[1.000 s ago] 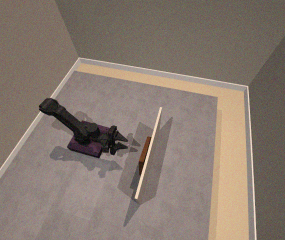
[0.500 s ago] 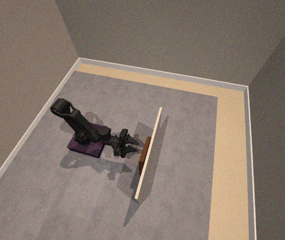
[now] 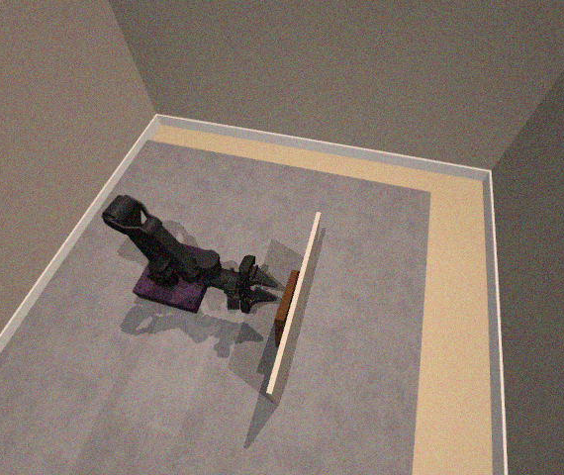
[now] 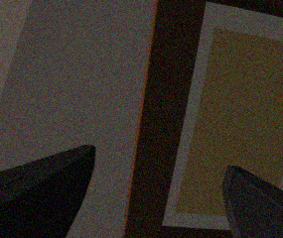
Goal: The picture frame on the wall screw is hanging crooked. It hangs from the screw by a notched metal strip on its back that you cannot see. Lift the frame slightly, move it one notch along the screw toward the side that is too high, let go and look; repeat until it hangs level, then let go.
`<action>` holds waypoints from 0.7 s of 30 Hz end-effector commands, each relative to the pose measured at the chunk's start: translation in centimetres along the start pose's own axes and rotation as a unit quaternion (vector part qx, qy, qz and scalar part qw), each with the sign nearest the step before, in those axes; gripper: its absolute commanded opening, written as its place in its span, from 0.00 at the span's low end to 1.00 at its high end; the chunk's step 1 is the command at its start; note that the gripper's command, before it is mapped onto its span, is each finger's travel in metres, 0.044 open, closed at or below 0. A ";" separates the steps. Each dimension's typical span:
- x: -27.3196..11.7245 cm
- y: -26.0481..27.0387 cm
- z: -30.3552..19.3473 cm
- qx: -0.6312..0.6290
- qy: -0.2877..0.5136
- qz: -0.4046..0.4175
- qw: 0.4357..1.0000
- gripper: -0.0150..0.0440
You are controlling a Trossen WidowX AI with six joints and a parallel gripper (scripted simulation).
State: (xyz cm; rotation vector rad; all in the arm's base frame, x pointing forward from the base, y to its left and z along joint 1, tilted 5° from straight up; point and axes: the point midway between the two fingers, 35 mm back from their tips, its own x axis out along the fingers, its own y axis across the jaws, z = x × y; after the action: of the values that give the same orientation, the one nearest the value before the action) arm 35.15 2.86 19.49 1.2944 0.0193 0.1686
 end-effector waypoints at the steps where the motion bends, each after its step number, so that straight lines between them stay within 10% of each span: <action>1: 0.6 0.2 0.1 0.000 -0.003 0.003 1.000 0.69; 21: 3.4 0.2 0.1 0.000 -0.003 0.005 1.000 0.69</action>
State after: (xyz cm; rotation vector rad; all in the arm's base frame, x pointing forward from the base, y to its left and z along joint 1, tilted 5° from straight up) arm 38.31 3.28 19.82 1.2953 0.0166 0.1709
